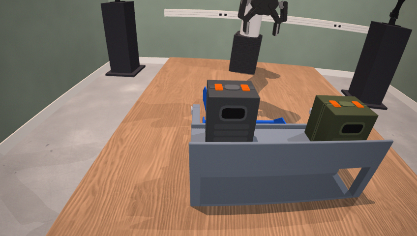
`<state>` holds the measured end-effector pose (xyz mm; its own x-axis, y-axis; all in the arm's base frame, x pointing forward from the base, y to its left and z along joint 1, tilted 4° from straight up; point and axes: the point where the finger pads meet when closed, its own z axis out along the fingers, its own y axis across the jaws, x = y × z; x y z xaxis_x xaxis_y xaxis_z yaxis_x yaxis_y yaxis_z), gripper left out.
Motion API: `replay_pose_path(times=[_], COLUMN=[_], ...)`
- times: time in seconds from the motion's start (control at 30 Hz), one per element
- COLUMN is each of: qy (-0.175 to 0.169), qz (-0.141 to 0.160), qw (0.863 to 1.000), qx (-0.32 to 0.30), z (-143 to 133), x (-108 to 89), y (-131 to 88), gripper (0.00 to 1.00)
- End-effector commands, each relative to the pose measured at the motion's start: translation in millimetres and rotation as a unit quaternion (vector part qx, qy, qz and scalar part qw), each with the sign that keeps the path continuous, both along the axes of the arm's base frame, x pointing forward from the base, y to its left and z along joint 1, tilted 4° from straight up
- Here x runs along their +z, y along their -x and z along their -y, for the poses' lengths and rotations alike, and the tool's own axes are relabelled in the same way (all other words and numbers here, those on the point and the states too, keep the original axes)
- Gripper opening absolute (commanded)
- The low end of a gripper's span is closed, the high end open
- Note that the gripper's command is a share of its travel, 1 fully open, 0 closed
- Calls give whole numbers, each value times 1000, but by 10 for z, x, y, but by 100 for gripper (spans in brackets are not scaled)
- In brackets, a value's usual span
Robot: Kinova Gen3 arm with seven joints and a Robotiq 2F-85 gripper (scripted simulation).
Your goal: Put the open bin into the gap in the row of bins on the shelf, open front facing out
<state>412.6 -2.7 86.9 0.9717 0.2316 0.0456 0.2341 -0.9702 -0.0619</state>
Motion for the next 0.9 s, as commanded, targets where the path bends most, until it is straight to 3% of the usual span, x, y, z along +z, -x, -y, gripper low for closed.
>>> replay_pose_path(times=[0.0, 0.17, 0.33, 0.73, 0.87], qy=[1, 1, 1, 1, 1], qz=[-9, -9, -9, -9, -9], qw=[1000, 1000, 1000, 1000, 1000], qx=[2, 2, 2, 2, 2], z=[11, 11, 487, 487, 861], x=[-7, -7, -32, -32, -55], y=[-19, -19, -191, -191, -328], gripper=[100, 100, 100, 100, 100])
